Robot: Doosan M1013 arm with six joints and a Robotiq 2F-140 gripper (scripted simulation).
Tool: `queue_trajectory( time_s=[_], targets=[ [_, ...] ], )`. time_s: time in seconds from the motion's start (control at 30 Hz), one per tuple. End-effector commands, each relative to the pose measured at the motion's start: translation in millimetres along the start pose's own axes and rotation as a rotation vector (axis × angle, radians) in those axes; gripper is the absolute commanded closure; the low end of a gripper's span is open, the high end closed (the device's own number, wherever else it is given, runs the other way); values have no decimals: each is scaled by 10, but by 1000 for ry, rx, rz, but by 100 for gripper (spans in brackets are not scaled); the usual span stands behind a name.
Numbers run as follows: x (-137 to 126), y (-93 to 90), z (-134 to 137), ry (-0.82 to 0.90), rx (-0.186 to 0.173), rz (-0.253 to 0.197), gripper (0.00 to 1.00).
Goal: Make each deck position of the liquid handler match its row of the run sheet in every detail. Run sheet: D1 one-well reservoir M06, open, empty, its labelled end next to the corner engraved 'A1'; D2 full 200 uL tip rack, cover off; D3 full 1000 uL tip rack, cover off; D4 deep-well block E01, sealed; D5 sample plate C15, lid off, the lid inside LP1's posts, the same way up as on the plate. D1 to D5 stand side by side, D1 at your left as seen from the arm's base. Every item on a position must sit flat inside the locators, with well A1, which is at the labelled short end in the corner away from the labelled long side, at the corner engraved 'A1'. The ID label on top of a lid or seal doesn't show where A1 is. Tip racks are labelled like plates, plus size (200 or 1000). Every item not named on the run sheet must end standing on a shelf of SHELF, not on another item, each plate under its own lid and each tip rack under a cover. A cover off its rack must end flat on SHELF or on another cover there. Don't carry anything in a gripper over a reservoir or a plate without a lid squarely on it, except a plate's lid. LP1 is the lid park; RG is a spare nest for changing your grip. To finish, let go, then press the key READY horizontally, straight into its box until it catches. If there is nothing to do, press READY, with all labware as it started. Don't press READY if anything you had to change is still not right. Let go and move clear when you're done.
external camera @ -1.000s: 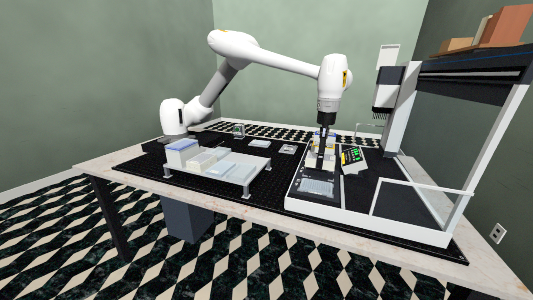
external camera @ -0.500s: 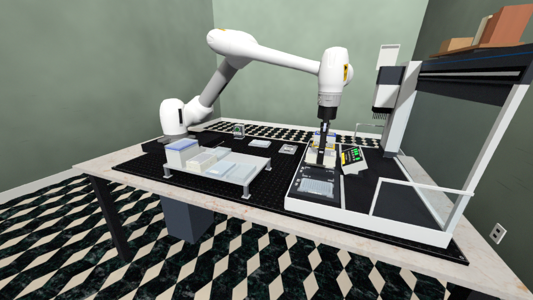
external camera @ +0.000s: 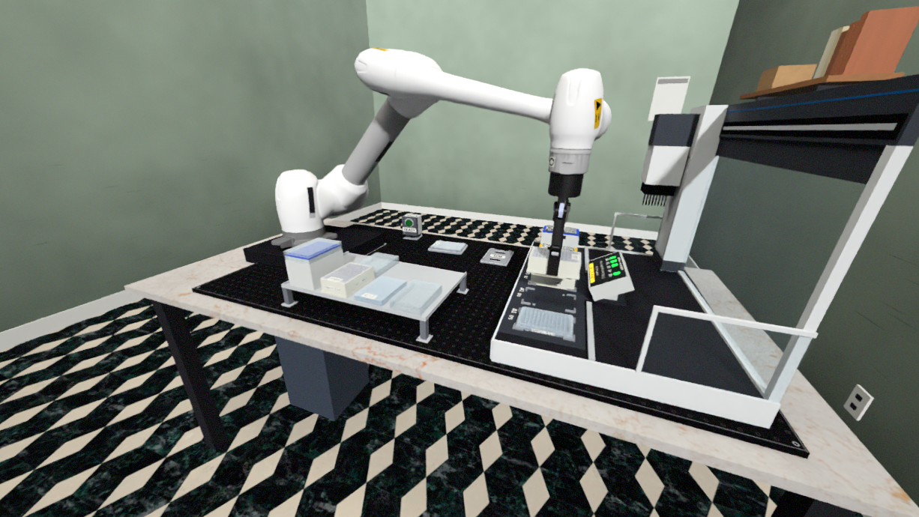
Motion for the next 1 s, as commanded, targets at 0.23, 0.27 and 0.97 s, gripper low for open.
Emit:
queue_trajectory(
  time_s=[0.23, 0.27, 0.97],
  targets=[
    [1, 166, -1, 0, 1, 2, 90],
    [1, 166, -1, 0, 1, 2, 90],
    [2, 483, -1, 0, 1, 2, 90]
  ],
)
Point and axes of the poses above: the point where the finger pads meet when closed, its own y axis back along the fingers, its own z axis across the jaws, x = y × z, the point moved 9 cm from there along y, back along the fingers, and after that the axes turned 11 degrees about -y, right-handed, at the moved point
